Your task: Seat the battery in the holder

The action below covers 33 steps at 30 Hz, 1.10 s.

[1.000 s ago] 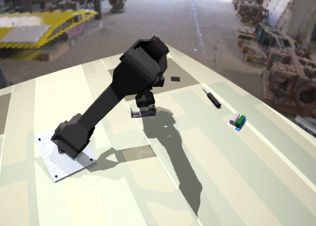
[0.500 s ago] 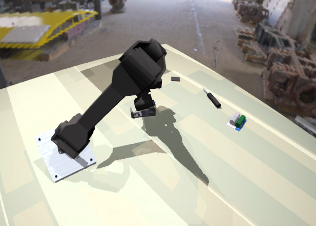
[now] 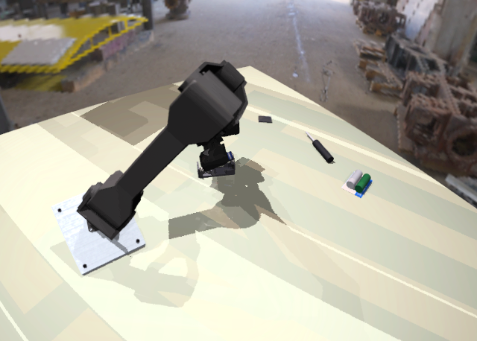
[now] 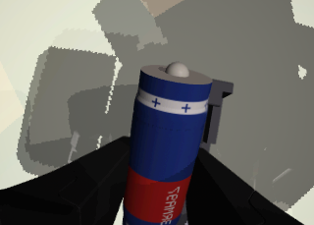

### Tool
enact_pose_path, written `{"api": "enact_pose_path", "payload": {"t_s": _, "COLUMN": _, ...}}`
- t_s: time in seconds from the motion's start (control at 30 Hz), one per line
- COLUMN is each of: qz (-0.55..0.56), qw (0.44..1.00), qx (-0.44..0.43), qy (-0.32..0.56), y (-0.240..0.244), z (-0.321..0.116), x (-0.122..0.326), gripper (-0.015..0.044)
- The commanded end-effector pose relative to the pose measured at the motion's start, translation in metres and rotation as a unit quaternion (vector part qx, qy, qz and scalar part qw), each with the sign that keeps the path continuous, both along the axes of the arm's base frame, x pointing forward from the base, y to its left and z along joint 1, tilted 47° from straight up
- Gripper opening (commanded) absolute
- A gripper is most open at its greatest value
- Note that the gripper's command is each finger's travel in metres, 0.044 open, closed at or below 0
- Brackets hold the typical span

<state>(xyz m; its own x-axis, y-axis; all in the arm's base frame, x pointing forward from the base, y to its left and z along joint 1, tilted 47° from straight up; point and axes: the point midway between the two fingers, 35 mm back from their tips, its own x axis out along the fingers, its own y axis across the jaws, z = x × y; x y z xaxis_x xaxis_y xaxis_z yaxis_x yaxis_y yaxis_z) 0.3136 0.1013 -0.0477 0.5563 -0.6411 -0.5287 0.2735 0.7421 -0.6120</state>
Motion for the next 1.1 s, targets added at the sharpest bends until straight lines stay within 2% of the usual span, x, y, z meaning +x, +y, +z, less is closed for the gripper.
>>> {"api": "enact_pose_path", "payload": {"t_s": 0.0, "qz": 0.009, "qw": 1.0, "qx": -0.006, "qy": -0.006, "y": -0.002, "z": -0.001, "x": -0.002, "gripper": 0.0072}}
{"api": "enact_pose_path", "payload": {"t_s": 1.07, "qz": 0.041, "qw": 0.998, "qx": -0.014, "qy": -0.037, "y": -0.009, "z": -0.009, "x": -0.02, "gripper": 0.0072}}
